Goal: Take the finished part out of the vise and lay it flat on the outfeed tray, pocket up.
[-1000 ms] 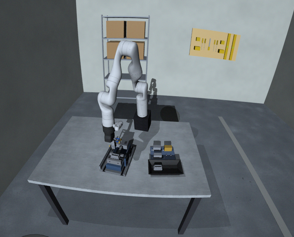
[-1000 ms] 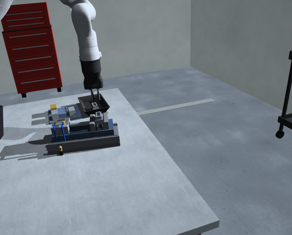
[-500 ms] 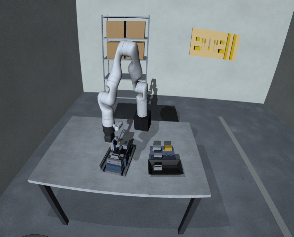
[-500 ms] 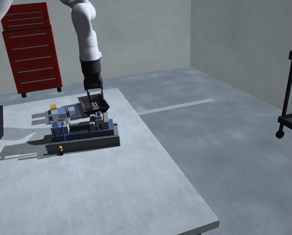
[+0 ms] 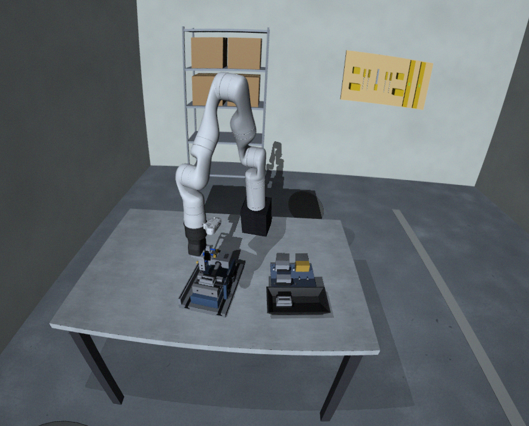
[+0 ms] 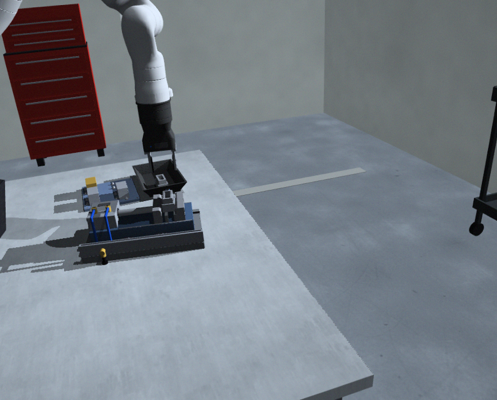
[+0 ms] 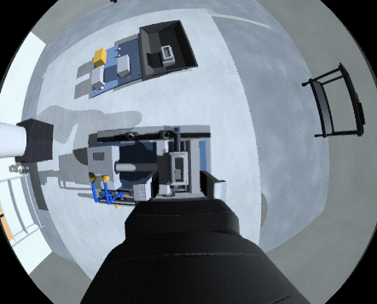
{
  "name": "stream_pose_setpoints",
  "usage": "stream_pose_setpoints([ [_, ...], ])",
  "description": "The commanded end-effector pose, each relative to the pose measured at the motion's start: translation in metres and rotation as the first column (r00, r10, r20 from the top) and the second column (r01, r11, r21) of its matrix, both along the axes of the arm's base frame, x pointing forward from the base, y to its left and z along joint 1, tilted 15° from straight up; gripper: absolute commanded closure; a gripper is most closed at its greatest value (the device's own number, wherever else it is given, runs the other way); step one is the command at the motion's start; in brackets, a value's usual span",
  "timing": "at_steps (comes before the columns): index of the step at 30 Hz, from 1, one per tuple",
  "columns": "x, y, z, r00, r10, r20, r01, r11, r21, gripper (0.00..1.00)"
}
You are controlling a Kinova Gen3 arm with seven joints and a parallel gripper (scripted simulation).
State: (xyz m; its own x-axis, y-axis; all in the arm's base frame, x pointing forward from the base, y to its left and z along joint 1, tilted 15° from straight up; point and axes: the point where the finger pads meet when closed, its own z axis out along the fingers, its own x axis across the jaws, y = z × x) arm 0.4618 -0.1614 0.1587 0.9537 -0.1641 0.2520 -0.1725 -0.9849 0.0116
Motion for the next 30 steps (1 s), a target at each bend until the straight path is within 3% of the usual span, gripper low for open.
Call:
stream_pose_setpoints([
  [1, 0.004, 0.000, 0.001, 1.000, 0.003, 0.011, -0.003, 1.000, -0.001, 0.00],
  [21, 0.006, 0.000, -0.013, 1.000, 0.003, 0.006, -0.003, 1.000, 0.001, 0.00],
  [30, 0.009, -0.001, -0.029, 1.000, 0.003, 0.005, -0.003, 1.000, 0.002, 0.00],
])
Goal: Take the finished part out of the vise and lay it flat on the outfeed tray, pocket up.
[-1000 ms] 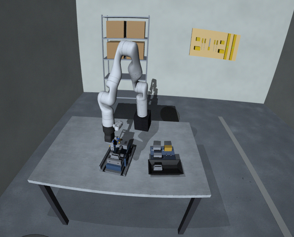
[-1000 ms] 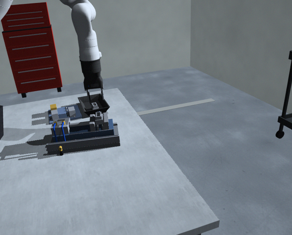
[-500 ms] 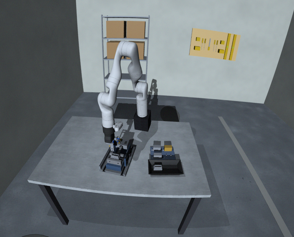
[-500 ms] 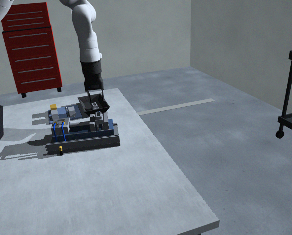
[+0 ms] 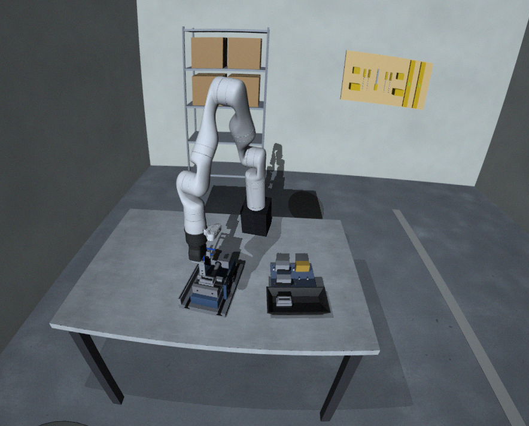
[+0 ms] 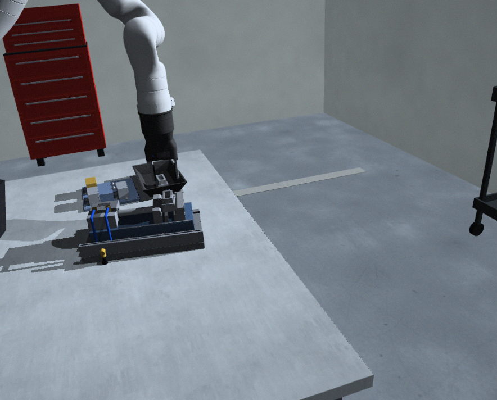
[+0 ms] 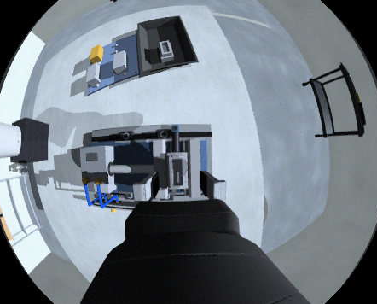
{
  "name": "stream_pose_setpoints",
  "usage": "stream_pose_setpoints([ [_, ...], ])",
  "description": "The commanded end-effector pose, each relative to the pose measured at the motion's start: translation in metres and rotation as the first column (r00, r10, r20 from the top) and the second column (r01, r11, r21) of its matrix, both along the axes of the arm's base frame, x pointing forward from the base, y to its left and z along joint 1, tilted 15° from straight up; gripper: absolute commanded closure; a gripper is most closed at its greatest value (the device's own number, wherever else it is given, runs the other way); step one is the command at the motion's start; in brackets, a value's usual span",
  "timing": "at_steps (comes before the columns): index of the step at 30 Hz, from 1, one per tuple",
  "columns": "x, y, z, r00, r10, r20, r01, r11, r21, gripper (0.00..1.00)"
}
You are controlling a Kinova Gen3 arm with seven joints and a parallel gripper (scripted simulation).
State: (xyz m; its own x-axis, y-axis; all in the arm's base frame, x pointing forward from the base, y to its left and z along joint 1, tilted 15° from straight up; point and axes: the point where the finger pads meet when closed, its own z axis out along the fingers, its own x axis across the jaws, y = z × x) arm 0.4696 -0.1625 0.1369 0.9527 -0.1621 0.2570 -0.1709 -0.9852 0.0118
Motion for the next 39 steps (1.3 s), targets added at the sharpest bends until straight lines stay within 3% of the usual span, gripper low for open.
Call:
stream_pose_setpoints([
  [1, 0.002, 0.000, -0.009, 1.000, 0.001, 0.000, -0.001, 1.000, 0.003, 0.00],
  [21, 0.009, -0.001, -0.036, 1.000, 0.001, 0.001, -0.001, 1.000, 0.004, 0.00],
  [39, 0.011, -0.001, -0.039, 1.000, 0.001, 0.003, -0.001, 1.000, 0.003, 0.00],
])
